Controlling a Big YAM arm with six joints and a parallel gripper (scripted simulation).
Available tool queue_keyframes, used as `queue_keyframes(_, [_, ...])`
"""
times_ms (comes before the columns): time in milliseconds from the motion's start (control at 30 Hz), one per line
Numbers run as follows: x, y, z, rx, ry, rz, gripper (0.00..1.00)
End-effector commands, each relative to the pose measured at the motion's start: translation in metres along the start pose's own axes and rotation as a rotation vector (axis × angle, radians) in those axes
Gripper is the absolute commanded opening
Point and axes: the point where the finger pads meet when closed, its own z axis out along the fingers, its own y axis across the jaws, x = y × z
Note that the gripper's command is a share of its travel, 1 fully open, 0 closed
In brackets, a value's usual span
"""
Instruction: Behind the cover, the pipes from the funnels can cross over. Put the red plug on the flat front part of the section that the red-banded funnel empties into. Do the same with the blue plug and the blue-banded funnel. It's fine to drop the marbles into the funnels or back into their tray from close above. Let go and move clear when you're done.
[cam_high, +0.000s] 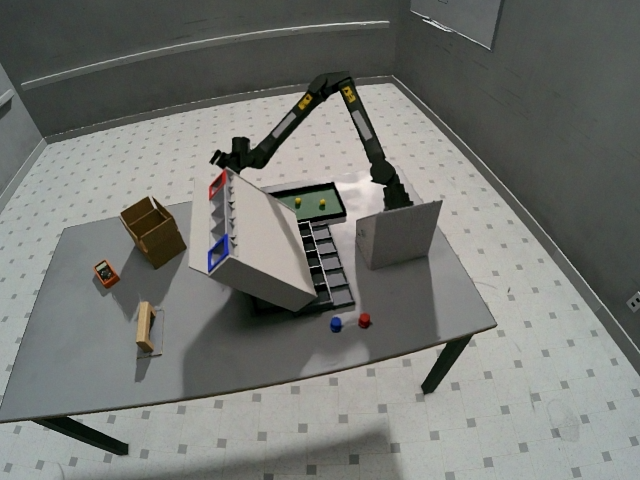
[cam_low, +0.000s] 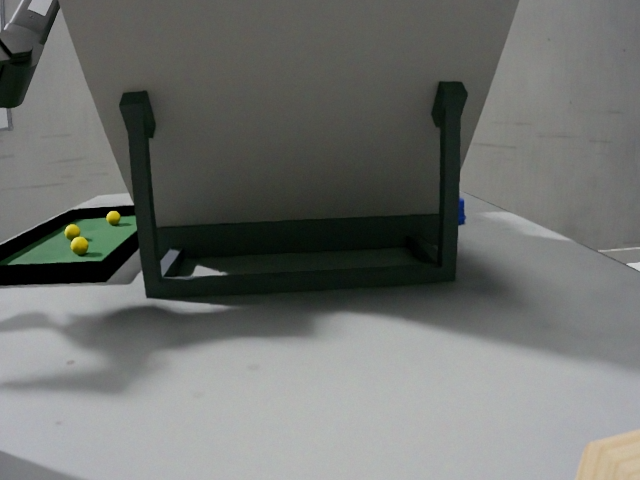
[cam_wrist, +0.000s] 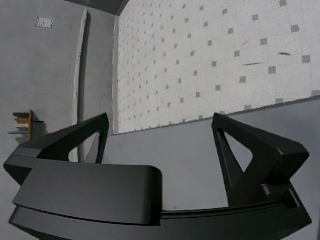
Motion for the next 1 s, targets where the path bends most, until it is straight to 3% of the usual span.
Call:
queue_keyframes(0, [-0.0032, 0.0059, -0.0008, -0.009, -0.004, 0.006, 1.00])
queue_keyframes(967, [-0.0087, 0.0116, 0.0022, -0.017, -0.017, 0.014, 1.00])
